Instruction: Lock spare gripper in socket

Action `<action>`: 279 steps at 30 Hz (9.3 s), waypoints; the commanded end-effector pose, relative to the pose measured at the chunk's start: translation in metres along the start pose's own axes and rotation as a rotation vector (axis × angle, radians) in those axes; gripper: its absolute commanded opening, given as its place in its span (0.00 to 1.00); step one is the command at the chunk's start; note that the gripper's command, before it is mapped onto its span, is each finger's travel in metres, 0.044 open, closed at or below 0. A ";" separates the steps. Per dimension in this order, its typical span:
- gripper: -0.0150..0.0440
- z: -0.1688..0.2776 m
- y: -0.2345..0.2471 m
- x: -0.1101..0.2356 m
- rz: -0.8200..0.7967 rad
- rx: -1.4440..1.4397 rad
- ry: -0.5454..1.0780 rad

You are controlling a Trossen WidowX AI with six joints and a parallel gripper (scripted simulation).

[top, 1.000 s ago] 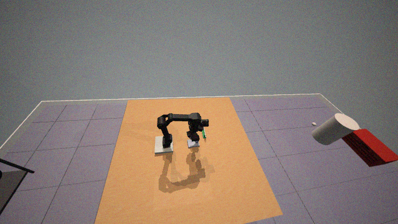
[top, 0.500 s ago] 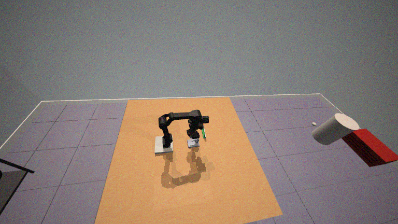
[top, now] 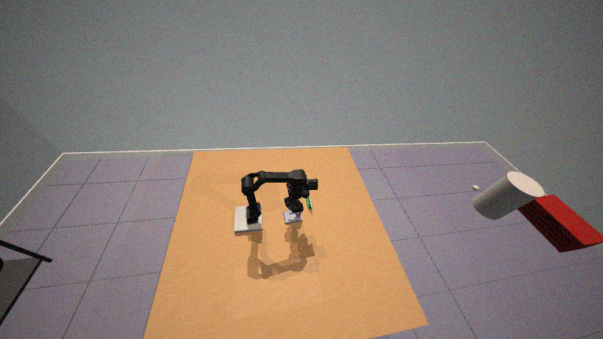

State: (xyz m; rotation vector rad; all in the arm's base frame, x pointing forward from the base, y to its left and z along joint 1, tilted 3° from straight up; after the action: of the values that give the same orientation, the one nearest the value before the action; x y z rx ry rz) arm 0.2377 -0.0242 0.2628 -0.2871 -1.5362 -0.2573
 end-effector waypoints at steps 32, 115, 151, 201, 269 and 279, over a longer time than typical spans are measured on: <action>0.25 -0.022 0.006 -0.040 0.000 0.007 -0.006; 1.00 0.046 -0.012 0.035 -0.027 0.006 -0.103; 0.73 0.065 0.022 0.064 -0.067 0.003 -0.238; 0.56 -0.106 0.163 -0.032 0.269 1.401 0.043; 0.25 -0.114 0.164 -0.146 0.290 1.477 0.076; 0.25 -0.114 0.165 -0.128 0.290 1.477 0.076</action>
State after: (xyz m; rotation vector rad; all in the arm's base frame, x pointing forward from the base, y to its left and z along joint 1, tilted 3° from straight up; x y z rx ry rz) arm 0.3965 0.0890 0.1183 0.6674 -1.2191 1.0549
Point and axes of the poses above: the point midway between the two fingers, 35 mm back from their tips, its own x axis back along the fingers, its own y axis across the jaws, z = x × y, the point moved 8 cm from there along x, back along the fingers, and after that the axes turned 15 degrees about -x, right-handed, at the moved point
